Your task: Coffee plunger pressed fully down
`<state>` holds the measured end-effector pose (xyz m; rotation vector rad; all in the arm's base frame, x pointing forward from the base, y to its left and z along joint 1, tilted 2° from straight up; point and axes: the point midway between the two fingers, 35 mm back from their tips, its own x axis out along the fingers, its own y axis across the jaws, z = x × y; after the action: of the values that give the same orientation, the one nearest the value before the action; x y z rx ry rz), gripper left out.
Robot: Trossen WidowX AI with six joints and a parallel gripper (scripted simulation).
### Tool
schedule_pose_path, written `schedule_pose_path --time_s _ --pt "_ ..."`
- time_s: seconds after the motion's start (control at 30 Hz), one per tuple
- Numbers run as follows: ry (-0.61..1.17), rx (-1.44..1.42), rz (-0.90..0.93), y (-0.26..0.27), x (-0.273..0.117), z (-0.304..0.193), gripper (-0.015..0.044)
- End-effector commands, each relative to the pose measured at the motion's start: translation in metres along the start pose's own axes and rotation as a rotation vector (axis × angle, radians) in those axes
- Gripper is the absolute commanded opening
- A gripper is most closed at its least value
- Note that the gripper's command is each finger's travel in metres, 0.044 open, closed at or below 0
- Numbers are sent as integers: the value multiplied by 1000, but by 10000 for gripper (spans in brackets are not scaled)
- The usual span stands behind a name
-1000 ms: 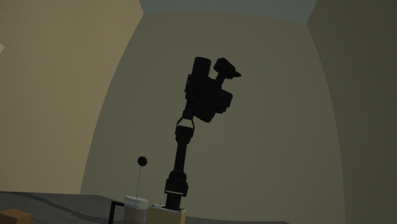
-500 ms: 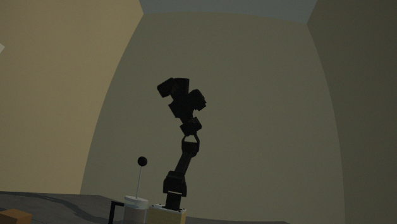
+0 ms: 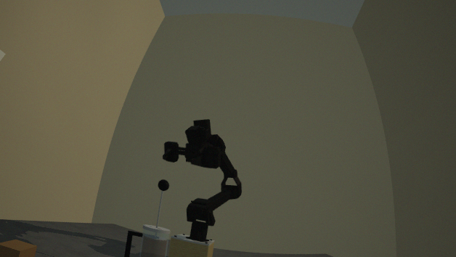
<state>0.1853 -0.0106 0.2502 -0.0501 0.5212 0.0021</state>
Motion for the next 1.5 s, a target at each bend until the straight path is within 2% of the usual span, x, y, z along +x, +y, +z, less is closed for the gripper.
schedule_pose_path --time_s 0.0,0.13,1.2,1.47 --pt "14 97 -36 -4 11 -32 440" --pt "14 101 -43 -4 23 -52 440" --pt "10 103 -47 -6 63 -52 440" --pt "10 103 -47 -6 63 -52 230"
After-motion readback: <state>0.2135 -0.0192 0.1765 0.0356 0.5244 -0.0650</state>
